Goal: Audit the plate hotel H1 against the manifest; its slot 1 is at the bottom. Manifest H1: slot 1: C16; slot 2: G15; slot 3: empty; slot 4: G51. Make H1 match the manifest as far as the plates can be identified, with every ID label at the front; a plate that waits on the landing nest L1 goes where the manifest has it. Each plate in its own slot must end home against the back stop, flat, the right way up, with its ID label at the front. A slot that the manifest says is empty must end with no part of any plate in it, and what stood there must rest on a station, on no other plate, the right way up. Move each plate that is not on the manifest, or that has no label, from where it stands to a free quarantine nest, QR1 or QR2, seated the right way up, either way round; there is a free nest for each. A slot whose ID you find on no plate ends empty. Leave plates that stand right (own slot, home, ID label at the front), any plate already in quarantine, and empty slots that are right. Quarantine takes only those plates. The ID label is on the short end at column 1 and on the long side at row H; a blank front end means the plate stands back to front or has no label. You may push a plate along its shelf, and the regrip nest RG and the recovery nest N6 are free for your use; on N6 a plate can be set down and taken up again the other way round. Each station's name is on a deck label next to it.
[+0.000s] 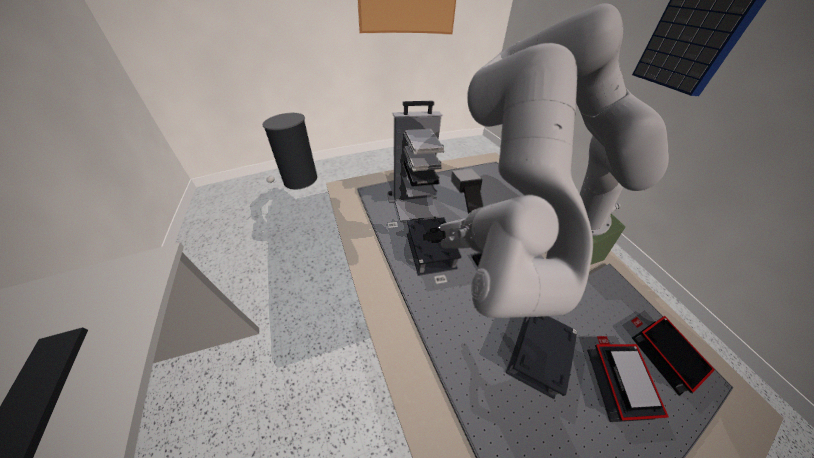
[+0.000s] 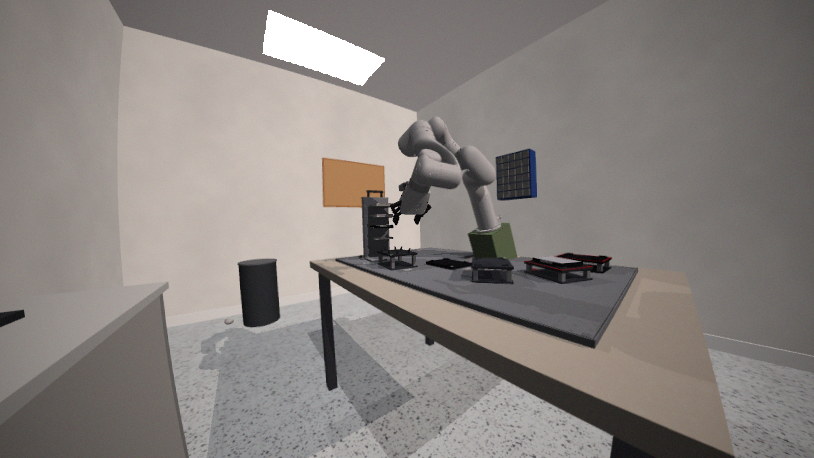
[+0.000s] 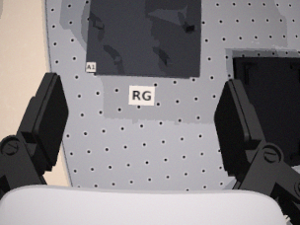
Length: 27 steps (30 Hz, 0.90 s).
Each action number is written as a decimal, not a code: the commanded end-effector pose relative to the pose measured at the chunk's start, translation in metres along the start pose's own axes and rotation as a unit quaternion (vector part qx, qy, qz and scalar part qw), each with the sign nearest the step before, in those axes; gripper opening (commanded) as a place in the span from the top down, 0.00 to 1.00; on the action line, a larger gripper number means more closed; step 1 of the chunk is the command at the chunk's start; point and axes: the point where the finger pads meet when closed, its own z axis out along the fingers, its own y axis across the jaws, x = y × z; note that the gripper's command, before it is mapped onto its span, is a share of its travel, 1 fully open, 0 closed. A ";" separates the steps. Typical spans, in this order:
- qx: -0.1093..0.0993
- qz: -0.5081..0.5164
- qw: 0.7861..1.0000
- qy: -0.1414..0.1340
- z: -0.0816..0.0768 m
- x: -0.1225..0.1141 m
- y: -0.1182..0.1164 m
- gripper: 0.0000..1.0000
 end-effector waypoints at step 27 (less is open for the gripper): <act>-0.003 0.001 0.973 0.232 0.000 0.000 0.000 0.00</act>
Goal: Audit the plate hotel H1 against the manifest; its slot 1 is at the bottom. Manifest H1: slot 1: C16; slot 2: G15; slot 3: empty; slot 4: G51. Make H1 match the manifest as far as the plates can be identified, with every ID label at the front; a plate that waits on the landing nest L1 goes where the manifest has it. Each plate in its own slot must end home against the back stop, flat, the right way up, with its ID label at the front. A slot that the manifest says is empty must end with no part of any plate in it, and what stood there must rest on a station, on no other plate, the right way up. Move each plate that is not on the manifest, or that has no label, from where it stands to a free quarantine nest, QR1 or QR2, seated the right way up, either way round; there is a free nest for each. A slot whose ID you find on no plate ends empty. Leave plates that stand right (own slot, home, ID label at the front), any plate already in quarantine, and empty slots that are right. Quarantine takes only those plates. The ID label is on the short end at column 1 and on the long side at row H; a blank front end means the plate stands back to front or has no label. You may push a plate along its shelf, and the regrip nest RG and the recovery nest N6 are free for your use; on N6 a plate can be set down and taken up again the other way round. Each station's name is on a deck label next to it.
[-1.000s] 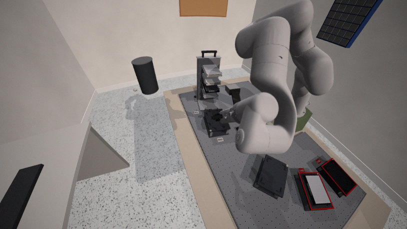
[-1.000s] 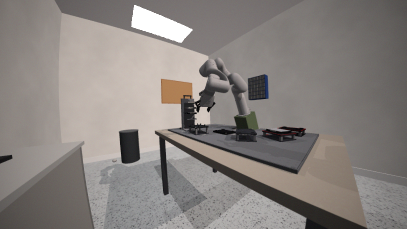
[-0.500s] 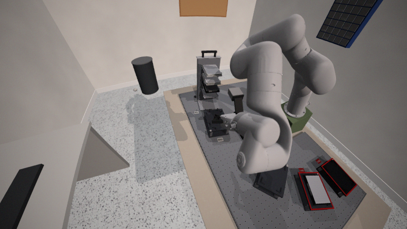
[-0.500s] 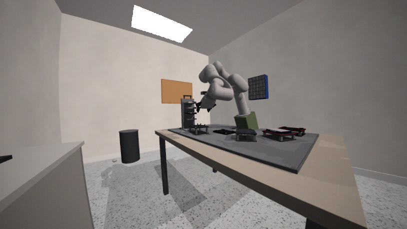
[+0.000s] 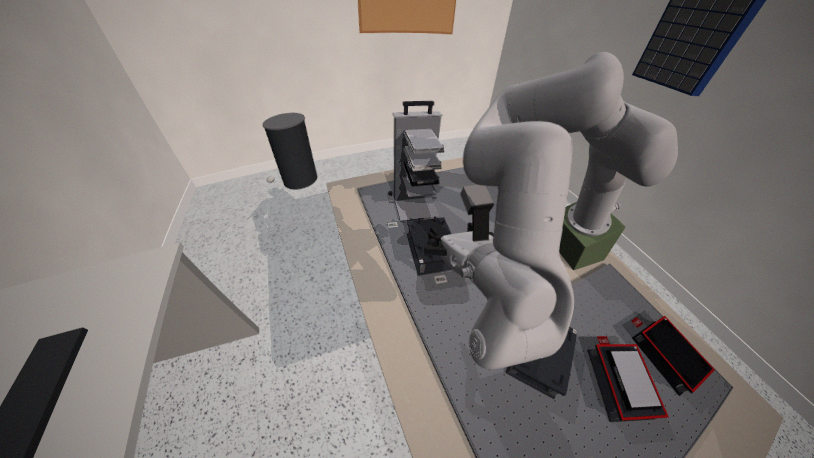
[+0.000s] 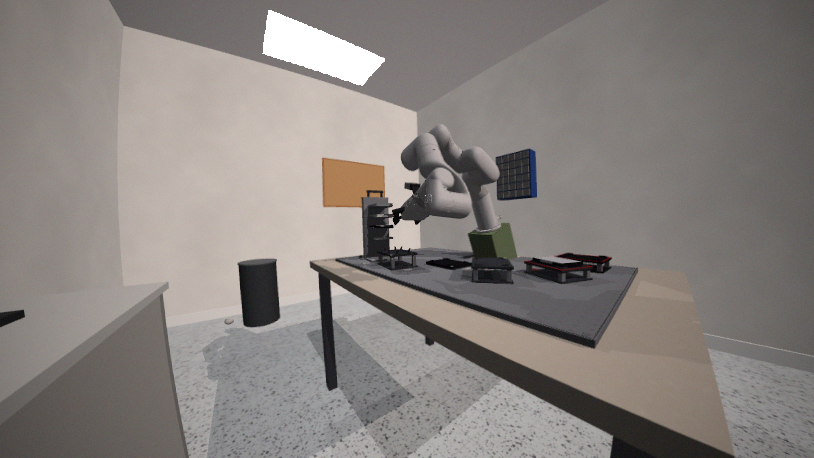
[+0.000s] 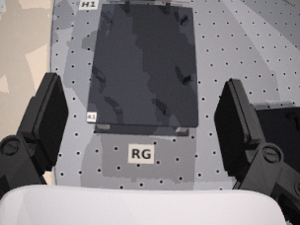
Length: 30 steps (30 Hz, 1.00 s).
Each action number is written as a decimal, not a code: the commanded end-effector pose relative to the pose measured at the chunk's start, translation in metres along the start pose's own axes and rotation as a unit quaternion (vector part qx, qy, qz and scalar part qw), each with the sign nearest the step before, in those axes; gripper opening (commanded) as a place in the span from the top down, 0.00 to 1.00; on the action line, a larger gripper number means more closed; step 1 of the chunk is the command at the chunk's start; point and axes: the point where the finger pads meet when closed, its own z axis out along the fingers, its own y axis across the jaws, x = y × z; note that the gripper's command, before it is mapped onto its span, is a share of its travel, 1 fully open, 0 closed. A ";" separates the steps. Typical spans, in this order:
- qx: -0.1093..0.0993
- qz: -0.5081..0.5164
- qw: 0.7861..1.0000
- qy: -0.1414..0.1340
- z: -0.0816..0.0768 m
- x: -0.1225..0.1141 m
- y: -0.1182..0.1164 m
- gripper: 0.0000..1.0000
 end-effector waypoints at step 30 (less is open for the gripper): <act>-0.006 -0.002 0.974 0.225 0.001 -0.001 0.000 0.00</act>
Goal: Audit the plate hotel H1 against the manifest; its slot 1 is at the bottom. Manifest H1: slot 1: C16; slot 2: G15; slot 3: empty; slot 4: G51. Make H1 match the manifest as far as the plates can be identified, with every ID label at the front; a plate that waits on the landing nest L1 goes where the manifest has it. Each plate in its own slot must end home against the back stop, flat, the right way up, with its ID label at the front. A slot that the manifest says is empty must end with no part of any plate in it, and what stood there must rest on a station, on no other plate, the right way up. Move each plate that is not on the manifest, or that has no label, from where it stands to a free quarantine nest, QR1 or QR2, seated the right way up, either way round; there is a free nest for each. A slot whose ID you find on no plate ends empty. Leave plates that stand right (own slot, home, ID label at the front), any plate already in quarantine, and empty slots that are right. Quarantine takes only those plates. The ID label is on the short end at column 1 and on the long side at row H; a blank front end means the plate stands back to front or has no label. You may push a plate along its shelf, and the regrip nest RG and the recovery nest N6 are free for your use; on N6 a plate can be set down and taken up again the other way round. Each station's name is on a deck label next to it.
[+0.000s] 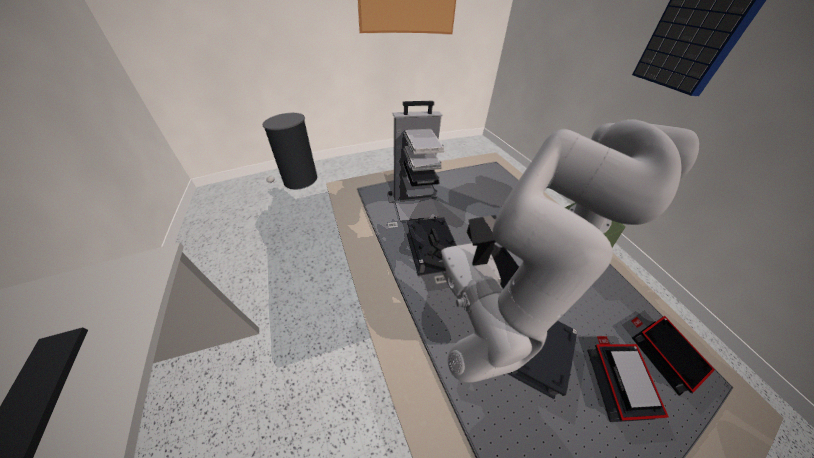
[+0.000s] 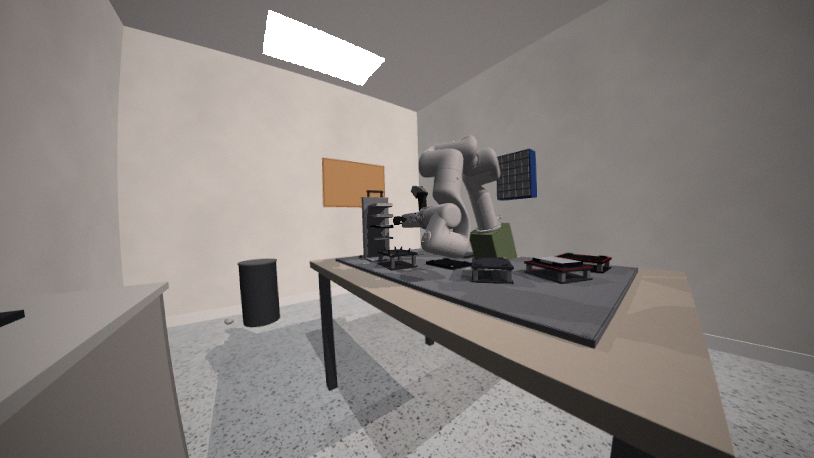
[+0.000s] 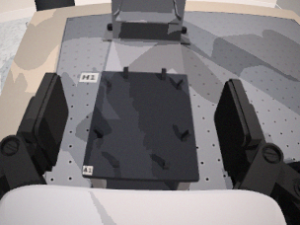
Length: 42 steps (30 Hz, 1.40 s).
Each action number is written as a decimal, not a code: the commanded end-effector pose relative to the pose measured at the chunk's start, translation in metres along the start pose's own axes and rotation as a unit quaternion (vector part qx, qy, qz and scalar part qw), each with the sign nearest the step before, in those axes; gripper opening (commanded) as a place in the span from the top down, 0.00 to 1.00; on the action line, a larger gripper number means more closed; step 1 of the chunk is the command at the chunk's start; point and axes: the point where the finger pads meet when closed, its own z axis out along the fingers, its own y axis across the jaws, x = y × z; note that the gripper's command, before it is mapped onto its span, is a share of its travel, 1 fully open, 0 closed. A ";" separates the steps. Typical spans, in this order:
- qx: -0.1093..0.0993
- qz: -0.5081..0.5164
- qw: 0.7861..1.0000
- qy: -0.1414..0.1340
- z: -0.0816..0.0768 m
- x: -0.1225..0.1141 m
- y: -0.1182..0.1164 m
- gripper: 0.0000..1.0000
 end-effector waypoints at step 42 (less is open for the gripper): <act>-0.008 -0.002 1.000 0.015 0.065 0.039 -0.001 0.00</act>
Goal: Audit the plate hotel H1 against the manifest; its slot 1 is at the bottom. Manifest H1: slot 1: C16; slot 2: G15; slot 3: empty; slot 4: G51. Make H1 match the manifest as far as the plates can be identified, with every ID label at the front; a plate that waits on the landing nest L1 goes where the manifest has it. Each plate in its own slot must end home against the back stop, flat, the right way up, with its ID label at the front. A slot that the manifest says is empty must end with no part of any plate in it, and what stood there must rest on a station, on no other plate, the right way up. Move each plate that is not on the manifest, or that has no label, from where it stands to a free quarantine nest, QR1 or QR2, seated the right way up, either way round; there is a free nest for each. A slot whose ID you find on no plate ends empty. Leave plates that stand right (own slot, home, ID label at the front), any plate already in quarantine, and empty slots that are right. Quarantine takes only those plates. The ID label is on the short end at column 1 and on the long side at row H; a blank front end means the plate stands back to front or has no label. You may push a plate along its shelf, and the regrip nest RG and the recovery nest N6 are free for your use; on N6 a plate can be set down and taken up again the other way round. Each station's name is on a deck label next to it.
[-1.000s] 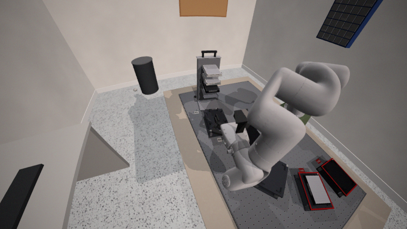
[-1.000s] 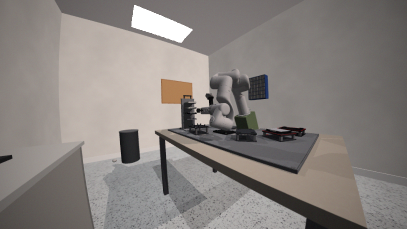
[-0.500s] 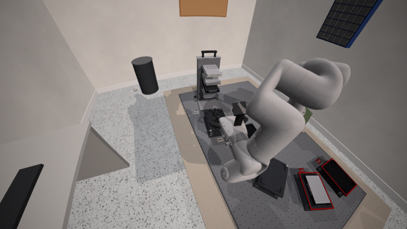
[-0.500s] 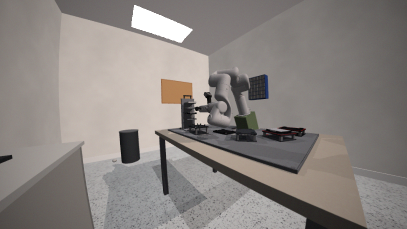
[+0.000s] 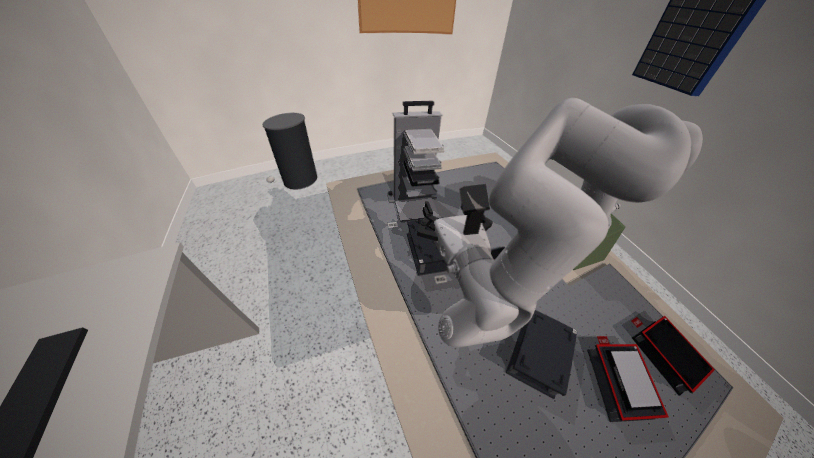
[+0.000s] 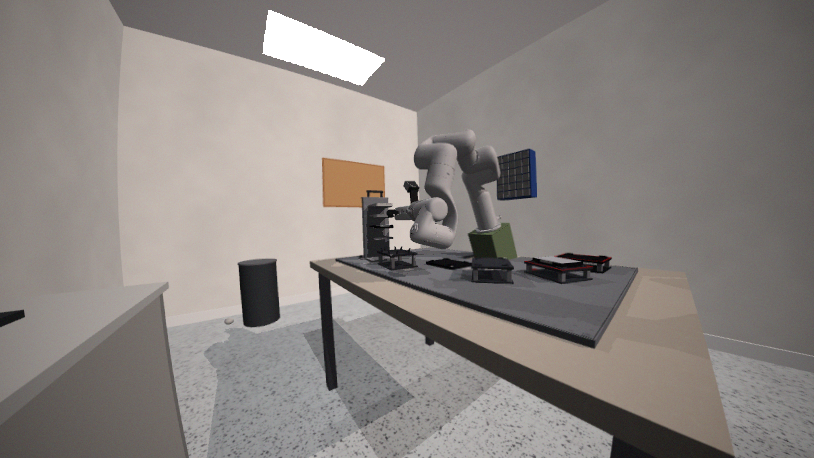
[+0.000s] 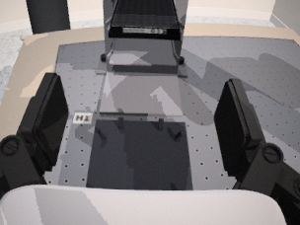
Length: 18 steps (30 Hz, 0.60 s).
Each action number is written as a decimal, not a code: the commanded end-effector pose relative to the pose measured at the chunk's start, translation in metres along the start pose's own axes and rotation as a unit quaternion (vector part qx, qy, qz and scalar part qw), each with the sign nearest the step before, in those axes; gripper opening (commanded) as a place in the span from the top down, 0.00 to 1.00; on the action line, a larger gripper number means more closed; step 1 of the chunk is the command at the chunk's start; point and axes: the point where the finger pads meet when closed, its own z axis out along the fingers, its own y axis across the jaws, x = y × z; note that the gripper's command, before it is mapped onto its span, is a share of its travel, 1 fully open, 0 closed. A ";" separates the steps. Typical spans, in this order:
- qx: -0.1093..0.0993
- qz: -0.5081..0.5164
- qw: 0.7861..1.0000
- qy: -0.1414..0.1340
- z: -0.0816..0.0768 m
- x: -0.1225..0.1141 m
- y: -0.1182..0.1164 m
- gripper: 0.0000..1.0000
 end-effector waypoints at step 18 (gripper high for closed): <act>0.000 0.002 1.000 0.000 0.047 0.028 -0.002 0.00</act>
